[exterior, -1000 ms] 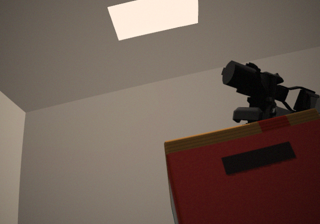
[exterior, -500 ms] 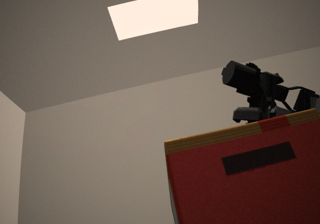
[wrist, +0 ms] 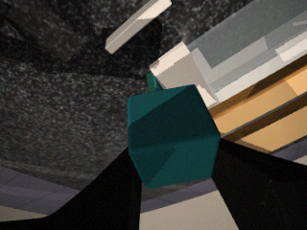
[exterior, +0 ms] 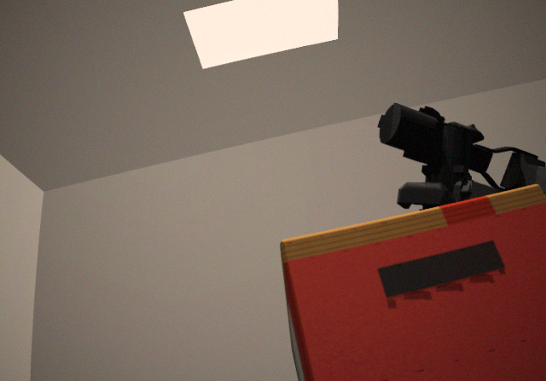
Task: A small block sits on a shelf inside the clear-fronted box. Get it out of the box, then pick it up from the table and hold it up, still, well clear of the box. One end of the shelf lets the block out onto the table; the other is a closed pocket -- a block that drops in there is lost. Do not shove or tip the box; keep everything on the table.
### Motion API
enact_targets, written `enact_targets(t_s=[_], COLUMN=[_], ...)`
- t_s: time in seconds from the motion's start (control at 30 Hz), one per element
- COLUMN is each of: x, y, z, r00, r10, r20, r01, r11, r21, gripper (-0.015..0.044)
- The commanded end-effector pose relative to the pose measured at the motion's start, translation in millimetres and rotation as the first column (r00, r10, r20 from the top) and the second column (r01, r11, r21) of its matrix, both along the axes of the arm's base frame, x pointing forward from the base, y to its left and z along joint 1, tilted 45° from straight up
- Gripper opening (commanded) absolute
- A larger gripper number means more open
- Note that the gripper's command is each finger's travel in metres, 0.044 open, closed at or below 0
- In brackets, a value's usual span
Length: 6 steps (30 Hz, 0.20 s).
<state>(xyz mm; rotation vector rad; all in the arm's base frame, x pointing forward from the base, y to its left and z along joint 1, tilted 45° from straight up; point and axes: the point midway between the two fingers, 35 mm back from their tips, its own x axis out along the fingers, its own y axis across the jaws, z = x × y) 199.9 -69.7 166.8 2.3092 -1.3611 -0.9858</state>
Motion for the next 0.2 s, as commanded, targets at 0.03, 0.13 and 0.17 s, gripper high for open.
enact_targets(t_s=[0.03, 0.13, 0.17], x=[0.2, 0.2, 0.2], y=[-0.1, -0.1, -0.1], z=[0.6, 0.6, 0.6], r00=[1.000, 1.000, 1.000], r10=[0.003, 0.003, 0.003], r20=[-0.005, -0.005, -0.005], r01=[-0.003, -0.003, -0.003], r11=[1.000, 1.000, 1.000], r21=[-0.006, -0.006, -0.006], gripper=[0.0000, 0.0000, 0.0000])
